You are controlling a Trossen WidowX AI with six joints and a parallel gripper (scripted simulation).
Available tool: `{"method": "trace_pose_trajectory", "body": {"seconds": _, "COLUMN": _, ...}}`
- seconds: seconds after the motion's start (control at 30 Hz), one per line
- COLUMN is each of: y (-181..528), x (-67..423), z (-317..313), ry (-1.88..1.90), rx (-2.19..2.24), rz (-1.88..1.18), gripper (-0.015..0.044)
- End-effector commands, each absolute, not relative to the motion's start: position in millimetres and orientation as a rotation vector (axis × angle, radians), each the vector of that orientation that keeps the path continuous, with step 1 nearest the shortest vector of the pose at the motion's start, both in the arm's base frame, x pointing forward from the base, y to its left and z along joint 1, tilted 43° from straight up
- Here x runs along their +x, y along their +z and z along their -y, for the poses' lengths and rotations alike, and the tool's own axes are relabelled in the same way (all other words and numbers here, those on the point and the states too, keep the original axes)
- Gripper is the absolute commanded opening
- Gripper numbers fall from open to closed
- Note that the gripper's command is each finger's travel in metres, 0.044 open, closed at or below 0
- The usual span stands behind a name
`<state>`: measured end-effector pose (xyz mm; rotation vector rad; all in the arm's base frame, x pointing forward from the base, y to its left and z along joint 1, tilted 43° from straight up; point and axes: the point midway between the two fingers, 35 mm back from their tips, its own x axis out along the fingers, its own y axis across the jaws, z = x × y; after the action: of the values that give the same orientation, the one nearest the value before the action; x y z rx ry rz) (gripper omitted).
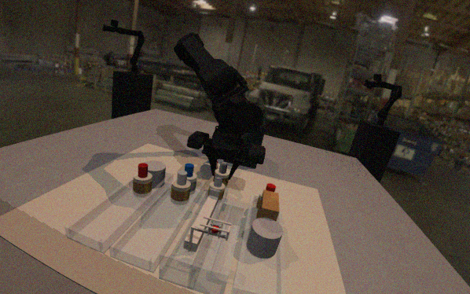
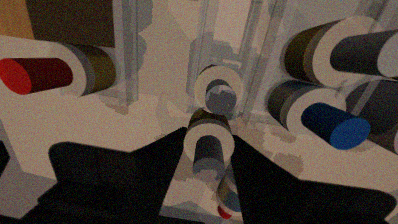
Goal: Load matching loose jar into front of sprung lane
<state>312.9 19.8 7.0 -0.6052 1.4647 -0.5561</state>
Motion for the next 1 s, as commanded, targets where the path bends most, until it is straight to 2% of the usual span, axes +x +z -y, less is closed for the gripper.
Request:
{"method": "trace_pose_trajectory", "body": {"seconds": 0.0, "y": 10.0, "x": 322.3, "z": -21.4, "ry": -0.557, "rx": -0.600, "rz": -1.437, "gripper": 0.0000}}
{"method": "trace_pose_trajectory", "body": {"seconds": 0.97, "y": 12.8, "x": 335.5, "z": -22.5, "ry": -0.557, "rx": -0.600, "rz": -1.437, "gripper": 0.0000}}
